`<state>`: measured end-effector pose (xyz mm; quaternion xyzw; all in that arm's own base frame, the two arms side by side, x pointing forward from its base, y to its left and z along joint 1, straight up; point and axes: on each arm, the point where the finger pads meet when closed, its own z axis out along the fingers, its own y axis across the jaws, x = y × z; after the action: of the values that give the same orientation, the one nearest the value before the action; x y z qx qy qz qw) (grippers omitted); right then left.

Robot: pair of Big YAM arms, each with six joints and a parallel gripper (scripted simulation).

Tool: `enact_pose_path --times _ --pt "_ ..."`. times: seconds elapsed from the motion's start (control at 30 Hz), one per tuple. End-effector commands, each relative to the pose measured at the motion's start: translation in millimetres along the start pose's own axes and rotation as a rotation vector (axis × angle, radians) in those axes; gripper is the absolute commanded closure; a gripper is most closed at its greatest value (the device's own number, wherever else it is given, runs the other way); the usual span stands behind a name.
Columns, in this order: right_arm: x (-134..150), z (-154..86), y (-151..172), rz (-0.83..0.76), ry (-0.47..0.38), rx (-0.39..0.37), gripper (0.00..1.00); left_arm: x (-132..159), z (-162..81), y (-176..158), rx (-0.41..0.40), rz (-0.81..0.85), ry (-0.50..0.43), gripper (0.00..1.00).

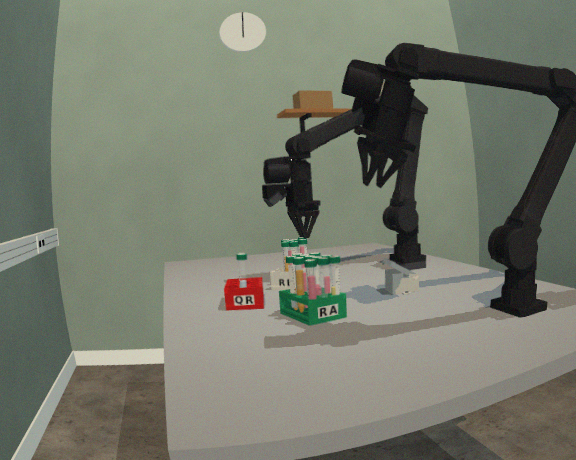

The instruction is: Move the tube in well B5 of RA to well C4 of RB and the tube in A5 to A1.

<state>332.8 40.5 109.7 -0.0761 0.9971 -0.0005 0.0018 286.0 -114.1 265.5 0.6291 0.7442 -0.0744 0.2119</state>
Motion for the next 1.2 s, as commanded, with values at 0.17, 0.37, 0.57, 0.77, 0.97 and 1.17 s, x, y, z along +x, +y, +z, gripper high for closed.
enact_pose_path --times 0.17,0.37,0.57,0.77,0.97,1.17 --pt "-3.7 7.6 6.1 -0.005 0.002 -0.003 0.7 -8.6 -12.2 8.8 -0.032 0.012 -0.015 0.7" --pt "-14.7 0.8 6.0 -0.005 -0.024 -0.002 0.7 -8.6 -12.2 8.8 -0.032 0.012 -0.015 0.7" --pt "-11.1 6.5 6.0 -0.005 -0.016 -0.002 0.7 -8.6 -12.2 8.8 -0.032 0.012 -0.015 0.7" --pt "-19.2 -1.5 5.8 -0.006 -0.031 -0.002 0.7 -8.6 -12.2 8.8 -0.032 0.012 -0.015 0.7" --pt "-20.6 -4.5 5.8 -0.006 -0.032 -0.002 1.0 -8.6 -12.2 8.8 -0.032 0.012 -0.015 0.7" --pt "-20.6 -4.5 5.8 -0.006 -0.032 -0.002 1.0 -8.6 -12.2 8.8 -0.032 0.012 -0.015 0.7"
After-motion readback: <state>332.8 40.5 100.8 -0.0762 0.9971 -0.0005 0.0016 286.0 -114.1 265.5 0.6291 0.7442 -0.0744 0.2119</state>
